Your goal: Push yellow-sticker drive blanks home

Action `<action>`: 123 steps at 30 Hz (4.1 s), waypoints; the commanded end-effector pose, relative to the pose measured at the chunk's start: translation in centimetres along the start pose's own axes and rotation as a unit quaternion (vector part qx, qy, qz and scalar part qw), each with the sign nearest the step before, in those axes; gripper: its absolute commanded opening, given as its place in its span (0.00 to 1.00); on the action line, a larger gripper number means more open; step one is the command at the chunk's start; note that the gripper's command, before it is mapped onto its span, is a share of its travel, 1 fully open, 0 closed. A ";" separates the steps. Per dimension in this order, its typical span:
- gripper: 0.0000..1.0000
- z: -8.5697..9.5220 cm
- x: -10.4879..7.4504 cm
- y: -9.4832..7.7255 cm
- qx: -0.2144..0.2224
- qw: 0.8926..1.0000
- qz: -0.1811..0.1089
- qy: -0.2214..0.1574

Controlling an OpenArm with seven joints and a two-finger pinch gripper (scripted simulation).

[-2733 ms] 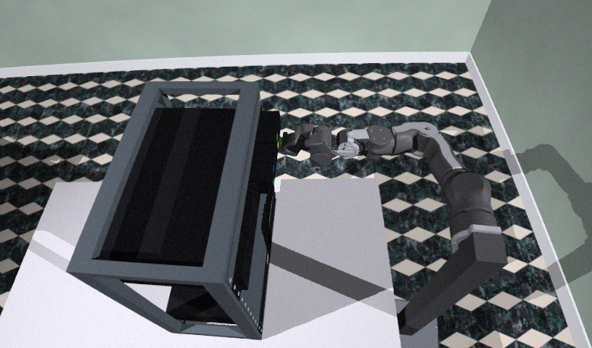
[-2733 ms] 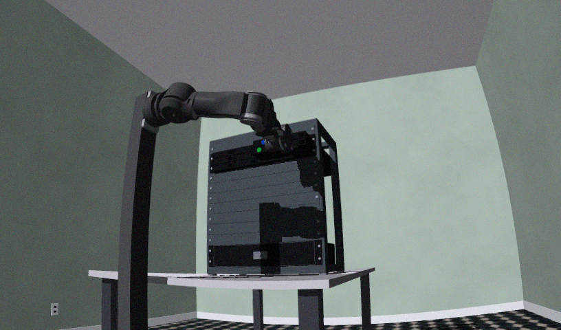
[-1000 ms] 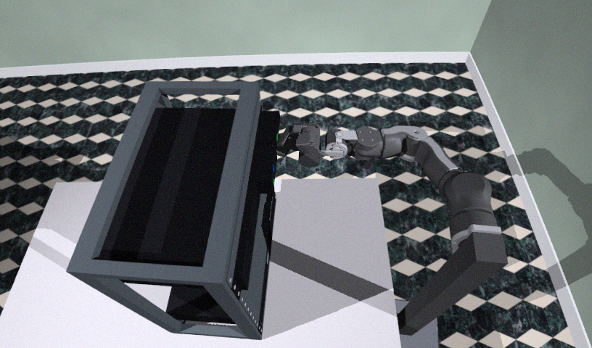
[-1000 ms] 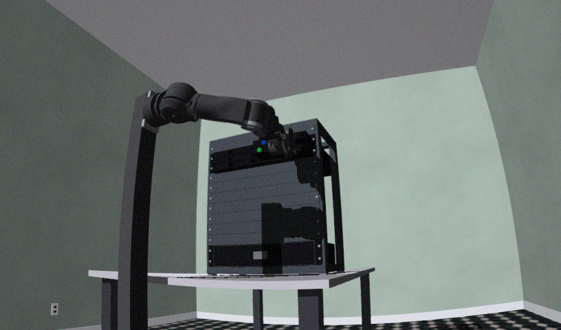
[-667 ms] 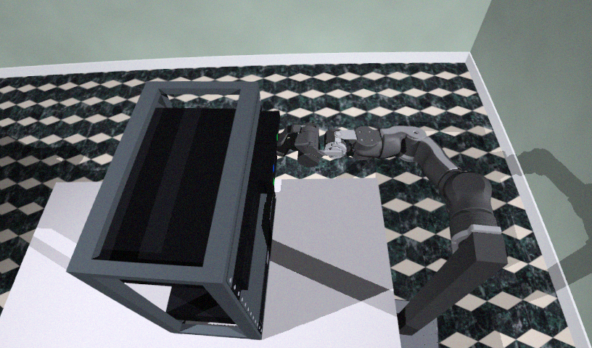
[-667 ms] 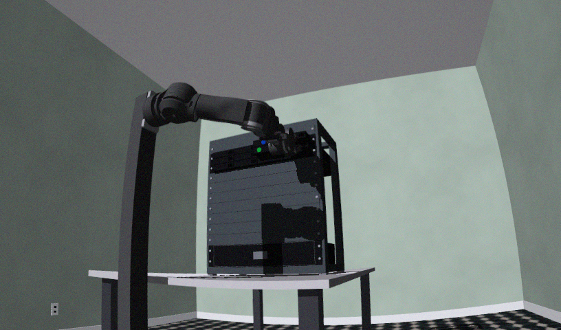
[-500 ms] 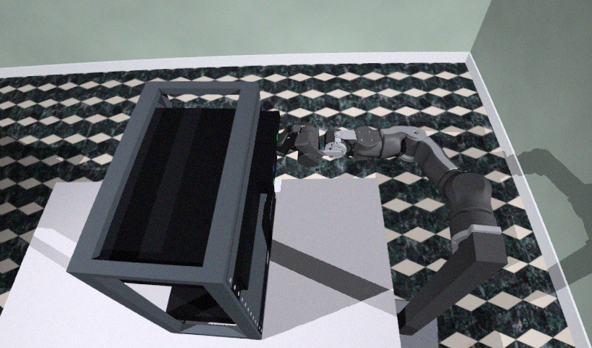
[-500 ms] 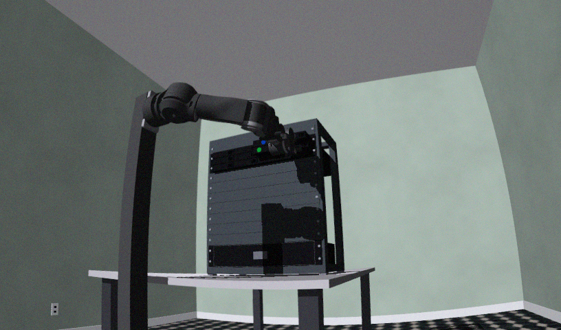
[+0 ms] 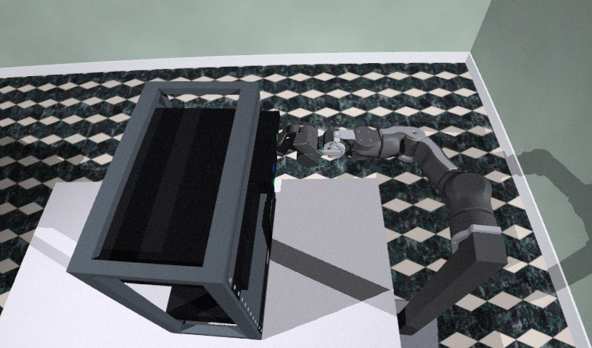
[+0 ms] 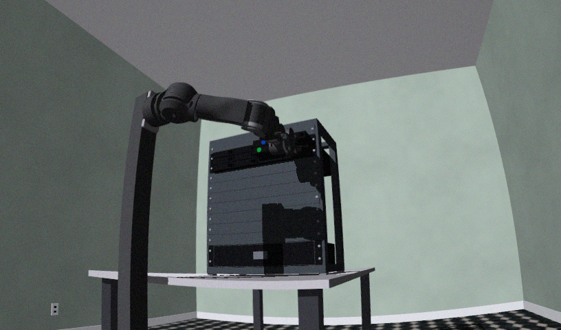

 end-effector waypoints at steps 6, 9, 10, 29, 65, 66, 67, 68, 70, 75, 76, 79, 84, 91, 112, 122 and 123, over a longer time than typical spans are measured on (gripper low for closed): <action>0.00 1.2 0.1 0.1 0.000 1.000 0.002 -0.019; 0.00 1.2 0.1 0.1 0.000 1.000 0.002 -0.019; 0.00 1.2 0.1 0.1 0.000 1.000 0.002 -0.019; 0.00 1.5 0.3 0.1 0.000 1.000 0.002 -0.019; 0.00 1.7 0.6 0.1 0.000 1.000 0.003 -0.019; 0.00 1.7 0.6 0.1 0.000 1.000 0.003 -0.019; 0.00 1.7 0.6 0.1 0.000 1.000 0.003 -0.019; 0.00 1.7 0.6 0.1 0.000 1.000 0.003 -0.019; 0.00 1.7 0.6 0.1 0.000 1.000 0.003 -0.019; 0.00 1.7 0.6 0.1 0.000 1.000 0.003 -0.019; 0.00 1.7 0.6 0.1 0.000 1.000 0.003 -0.019; 0.00 1.7 0.6 0.1 0.000 1.000 0.003 -0.019; 0.00 1.7 0.8 0.1 0.001 1.000 0.002 -0.019; 0.00 1.8 0.9 0.1 0.001 1.000 0.002 -0.019; 0.00 1.8 0.9 0.1 0.001 1.000 0.002 -0.019; 0.00 1.9 0.5 0.2 0.000 1.000 0.003 -0.020; 0.00 1.9 0.5 0.2 0.000 1.000 0.003 -0.020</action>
Point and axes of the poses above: the point where the finger pads meet when closed, its own x axis out along the fingers, its own z axis across the jaws, y = z × x, the point moved 2 cm from there along -x, back along the fingers, and after that the axes turned 11 degrees about -x, right-handed, at the moved point
